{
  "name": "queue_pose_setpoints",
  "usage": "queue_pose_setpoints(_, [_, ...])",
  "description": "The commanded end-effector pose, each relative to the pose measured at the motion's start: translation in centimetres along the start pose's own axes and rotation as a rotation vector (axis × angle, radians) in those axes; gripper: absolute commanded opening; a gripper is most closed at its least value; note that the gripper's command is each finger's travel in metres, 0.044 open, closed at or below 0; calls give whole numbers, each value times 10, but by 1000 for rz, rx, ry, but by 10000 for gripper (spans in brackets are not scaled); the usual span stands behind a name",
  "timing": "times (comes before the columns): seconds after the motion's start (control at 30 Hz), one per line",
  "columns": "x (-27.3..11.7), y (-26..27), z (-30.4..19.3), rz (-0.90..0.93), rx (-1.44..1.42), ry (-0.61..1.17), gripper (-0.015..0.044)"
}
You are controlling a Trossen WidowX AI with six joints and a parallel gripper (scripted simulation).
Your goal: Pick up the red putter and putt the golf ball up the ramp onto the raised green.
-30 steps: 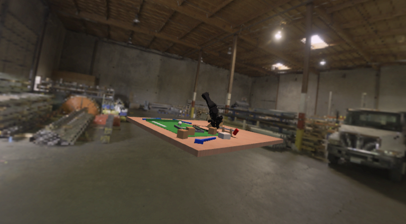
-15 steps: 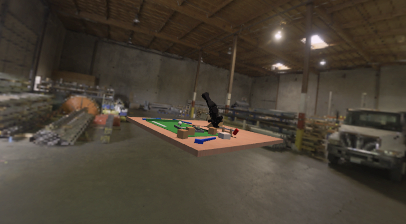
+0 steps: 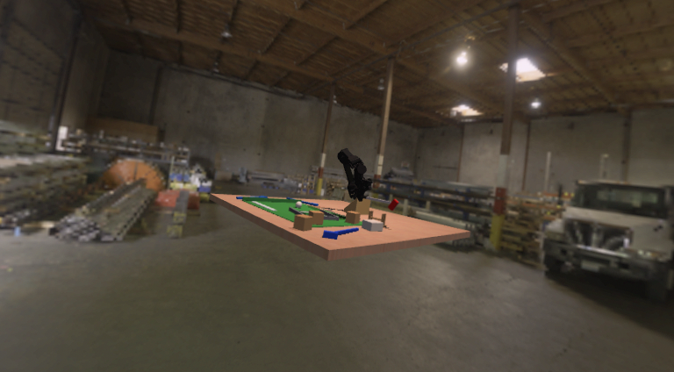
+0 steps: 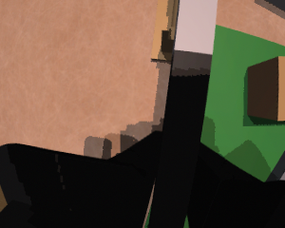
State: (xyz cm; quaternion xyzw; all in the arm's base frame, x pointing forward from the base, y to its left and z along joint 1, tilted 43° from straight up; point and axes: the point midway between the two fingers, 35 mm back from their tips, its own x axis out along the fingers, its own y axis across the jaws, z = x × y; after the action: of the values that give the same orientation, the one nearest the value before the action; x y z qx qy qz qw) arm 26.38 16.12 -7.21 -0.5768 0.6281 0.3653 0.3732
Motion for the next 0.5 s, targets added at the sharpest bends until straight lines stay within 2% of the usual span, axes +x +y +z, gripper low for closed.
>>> queue_pose_setpoints(0.0, [-14, 0, 3, -2, 7, -14, 0])
queue_pose_setpoints(0.1, [-10, -1, -2, -7, 20, -4, 0])
queue_pose_setpoints(0.47, [-43, -21, -69, -35, 358, 15, 0])
